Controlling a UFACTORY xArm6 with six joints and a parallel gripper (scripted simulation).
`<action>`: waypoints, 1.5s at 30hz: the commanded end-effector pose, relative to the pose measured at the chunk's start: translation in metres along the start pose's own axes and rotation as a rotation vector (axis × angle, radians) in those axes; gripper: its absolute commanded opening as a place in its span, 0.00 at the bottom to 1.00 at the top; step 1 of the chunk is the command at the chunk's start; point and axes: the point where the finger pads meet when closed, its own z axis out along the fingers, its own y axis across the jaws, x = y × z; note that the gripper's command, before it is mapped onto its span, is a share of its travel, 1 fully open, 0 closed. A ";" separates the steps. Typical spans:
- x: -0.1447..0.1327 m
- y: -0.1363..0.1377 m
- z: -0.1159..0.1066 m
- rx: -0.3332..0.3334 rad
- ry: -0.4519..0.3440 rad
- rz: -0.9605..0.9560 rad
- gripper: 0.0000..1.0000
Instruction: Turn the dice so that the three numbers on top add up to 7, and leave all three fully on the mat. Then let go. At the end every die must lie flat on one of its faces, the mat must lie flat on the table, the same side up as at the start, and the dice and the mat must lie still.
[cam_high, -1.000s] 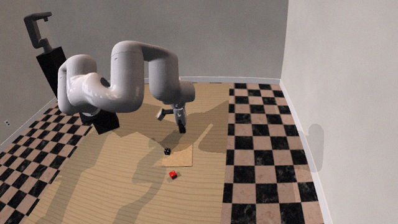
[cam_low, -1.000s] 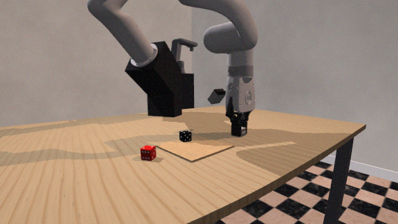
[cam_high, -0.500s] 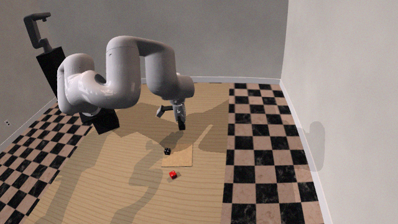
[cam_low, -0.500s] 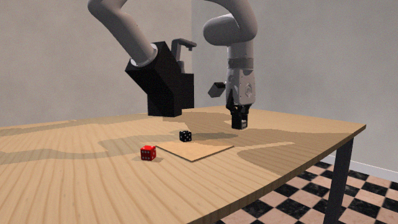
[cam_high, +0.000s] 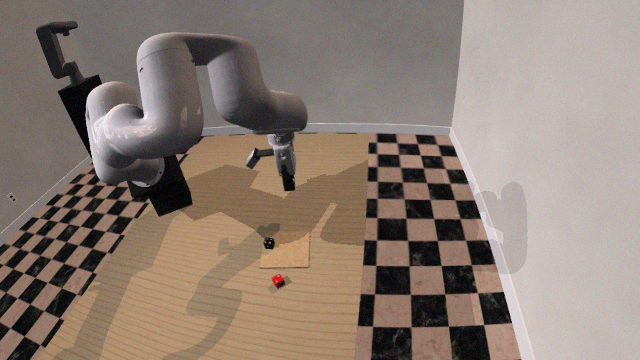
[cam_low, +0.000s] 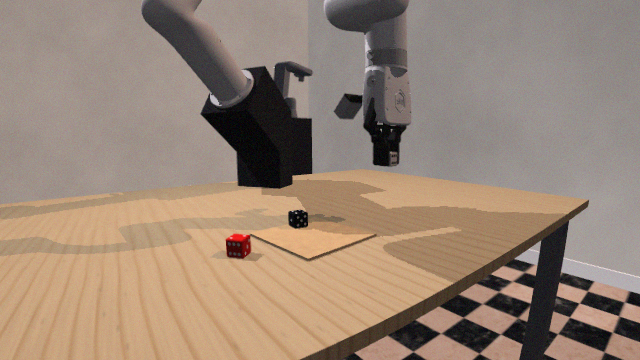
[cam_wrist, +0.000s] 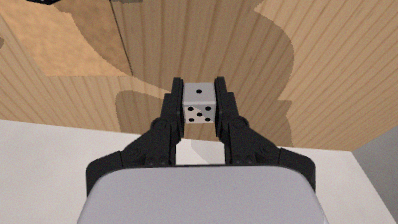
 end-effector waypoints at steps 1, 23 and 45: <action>0.000 0.000 -0.003 0.000 -0.001 0.000 0.21; -0.001 0.000 -0.002 0.000 -0.001 0.203 0.21; -0.005 0.000 0.001 -0.001 0.000 0.958 0.21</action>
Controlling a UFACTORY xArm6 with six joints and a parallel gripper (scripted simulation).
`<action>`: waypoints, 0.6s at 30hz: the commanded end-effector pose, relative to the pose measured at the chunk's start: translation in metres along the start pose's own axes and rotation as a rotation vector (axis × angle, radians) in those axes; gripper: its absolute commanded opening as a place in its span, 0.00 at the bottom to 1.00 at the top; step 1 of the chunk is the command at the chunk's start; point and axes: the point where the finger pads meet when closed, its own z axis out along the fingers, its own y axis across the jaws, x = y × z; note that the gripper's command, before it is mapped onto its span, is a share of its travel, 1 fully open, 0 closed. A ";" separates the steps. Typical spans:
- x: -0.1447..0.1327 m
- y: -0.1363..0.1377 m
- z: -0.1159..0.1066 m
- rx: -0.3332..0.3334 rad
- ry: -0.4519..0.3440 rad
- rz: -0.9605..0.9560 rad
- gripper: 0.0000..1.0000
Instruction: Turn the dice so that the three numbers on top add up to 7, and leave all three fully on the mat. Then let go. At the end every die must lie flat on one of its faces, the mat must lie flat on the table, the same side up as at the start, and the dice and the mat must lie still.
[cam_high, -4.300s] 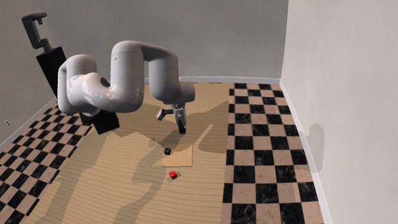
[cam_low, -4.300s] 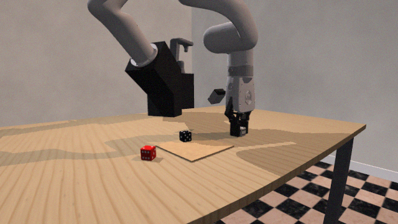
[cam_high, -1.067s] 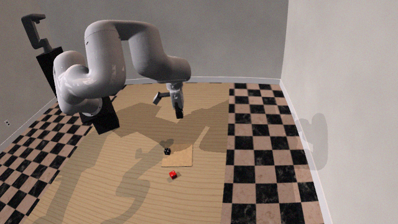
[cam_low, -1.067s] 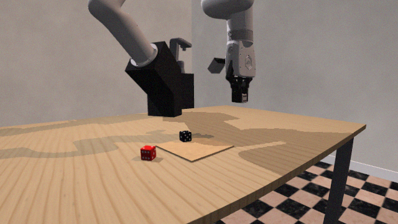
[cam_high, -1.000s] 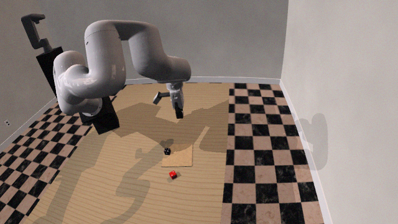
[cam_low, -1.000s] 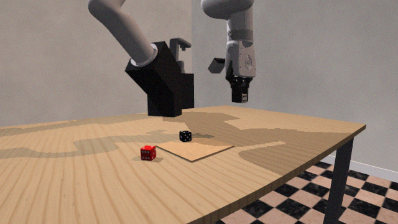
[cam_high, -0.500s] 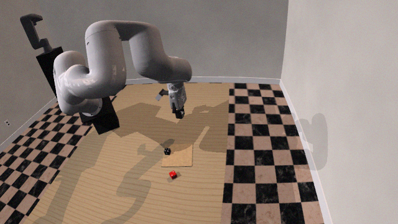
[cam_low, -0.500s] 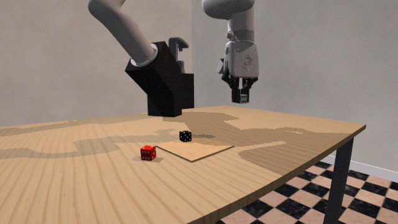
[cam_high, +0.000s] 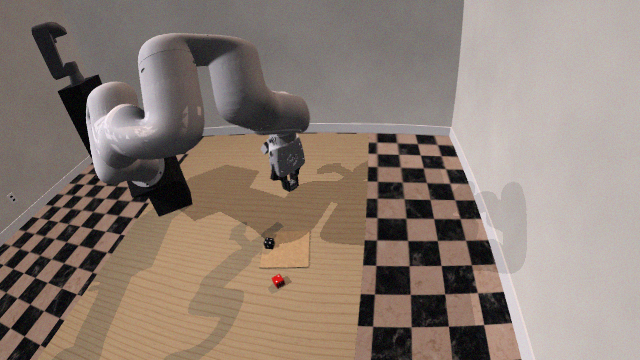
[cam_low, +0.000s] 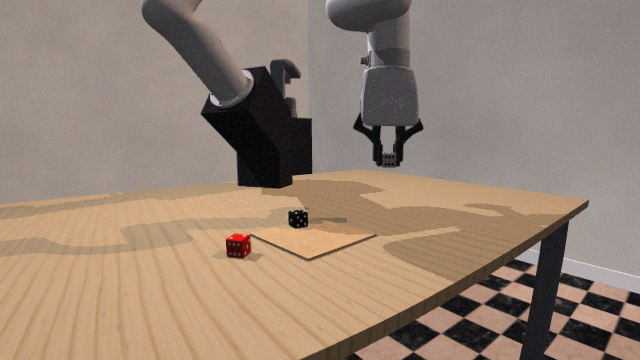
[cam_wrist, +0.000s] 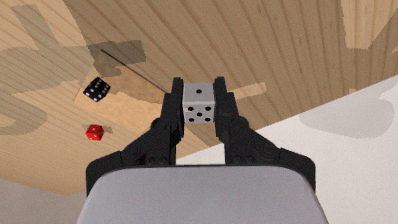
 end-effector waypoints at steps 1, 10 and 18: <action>-0.001 0.002 0.000 -0.009 -0.009 0.174 0.21; -0.002 0.002 0.001 -0.010 -0.008 0.425 0.21; -0.003 0.004 0.002 -0.011 -0.006 0.724 0.21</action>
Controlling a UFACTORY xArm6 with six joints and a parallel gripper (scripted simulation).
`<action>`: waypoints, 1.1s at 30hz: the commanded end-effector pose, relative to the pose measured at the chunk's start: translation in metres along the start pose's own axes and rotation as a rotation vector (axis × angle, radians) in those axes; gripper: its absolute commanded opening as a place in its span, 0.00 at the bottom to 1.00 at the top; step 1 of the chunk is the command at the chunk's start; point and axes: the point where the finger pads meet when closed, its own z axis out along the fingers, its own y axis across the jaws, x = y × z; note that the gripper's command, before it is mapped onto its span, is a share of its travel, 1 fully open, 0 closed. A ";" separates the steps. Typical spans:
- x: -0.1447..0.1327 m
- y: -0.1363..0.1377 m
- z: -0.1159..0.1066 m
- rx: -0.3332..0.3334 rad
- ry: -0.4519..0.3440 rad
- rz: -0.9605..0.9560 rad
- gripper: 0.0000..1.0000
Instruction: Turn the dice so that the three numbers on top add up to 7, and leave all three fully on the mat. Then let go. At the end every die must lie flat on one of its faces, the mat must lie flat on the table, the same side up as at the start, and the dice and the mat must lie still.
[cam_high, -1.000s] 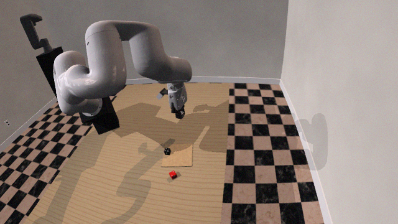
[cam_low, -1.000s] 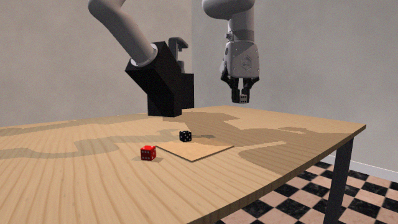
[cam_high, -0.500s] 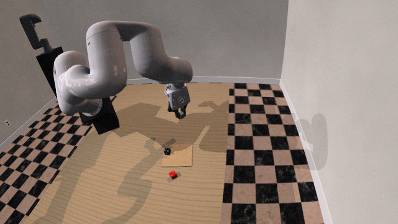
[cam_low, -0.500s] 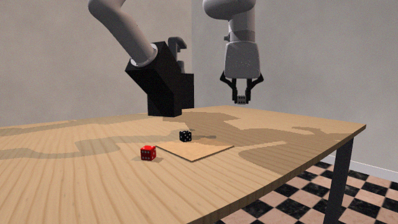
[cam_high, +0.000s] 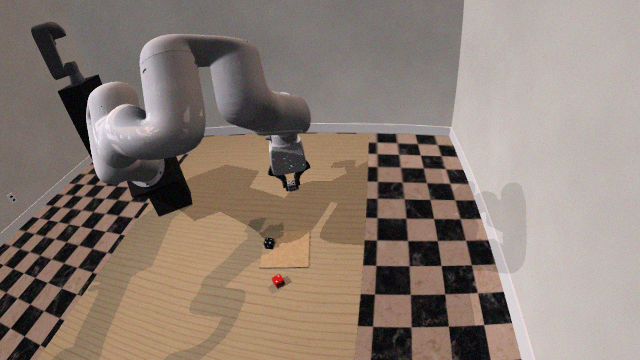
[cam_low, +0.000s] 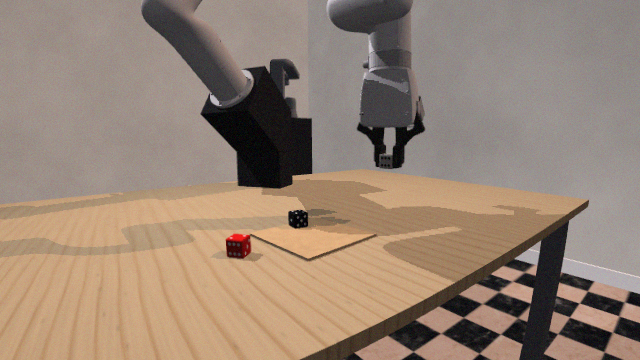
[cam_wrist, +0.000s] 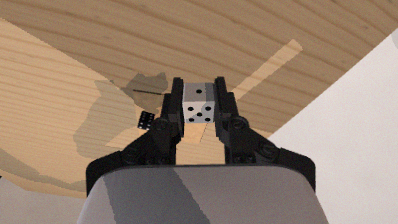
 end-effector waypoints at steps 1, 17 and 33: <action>0.000 0.002 0.000 -0.013 -0.003 0.174 0.21; 0.000 0.004 0.002 -0.013 0.001 0.673 0.21; -0.001 0.007 0.004 -0.013 0.004 1.206 0.21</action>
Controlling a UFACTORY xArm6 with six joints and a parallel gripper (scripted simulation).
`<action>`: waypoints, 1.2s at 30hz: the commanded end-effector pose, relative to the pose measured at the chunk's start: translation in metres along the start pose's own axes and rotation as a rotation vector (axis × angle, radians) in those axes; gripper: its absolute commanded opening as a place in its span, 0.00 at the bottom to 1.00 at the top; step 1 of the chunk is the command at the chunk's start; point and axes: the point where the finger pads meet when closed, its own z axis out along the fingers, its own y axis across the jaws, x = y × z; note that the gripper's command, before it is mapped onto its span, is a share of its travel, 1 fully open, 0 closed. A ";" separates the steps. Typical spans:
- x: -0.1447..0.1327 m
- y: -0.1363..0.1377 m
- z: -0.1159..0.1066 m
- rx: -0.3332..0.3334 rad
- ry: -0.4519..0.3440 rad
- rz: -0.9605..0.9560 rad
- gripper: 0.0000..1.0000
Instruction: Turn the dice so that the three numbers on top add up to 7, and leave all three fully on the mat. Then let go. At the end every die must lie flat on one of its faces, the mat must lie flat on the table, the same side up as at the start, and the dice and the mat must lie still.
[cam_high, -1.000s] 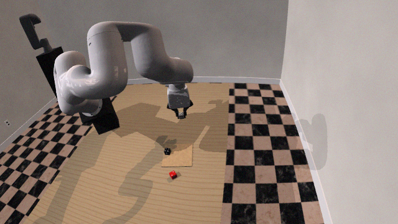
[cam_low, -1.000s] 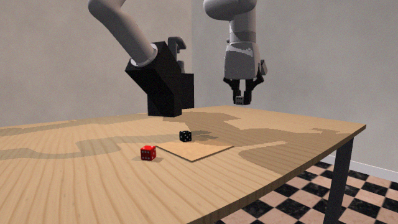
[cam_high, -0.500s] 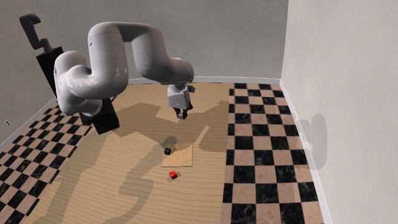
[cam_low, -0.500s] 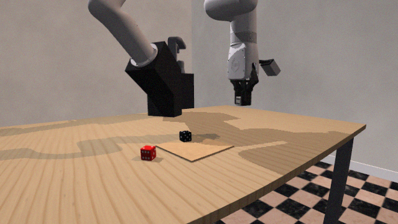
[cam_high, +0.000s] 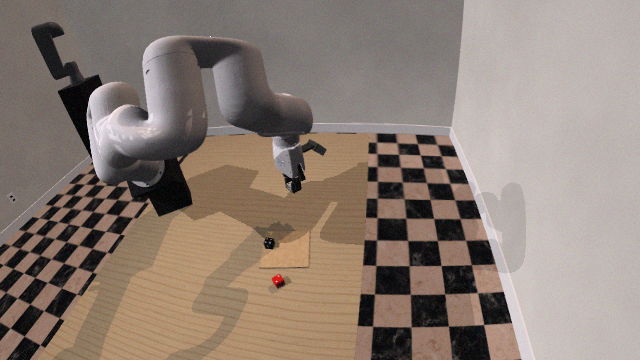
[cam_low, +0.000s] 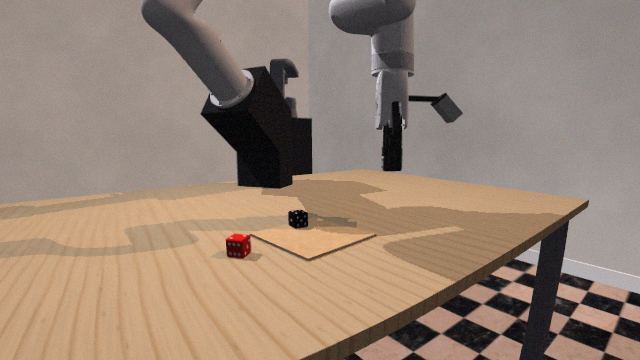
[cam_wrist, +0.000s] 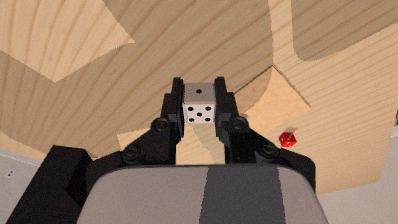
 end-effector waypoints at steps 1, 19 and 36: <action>0.002 0.001 0.000 -0.008 0.009 0.174 0.21; 0.003 0.002 0.001 -0.006 0.011 0.516 0.21; 0.001 0.000 0.002 -0.076 0.275 0.513 0.21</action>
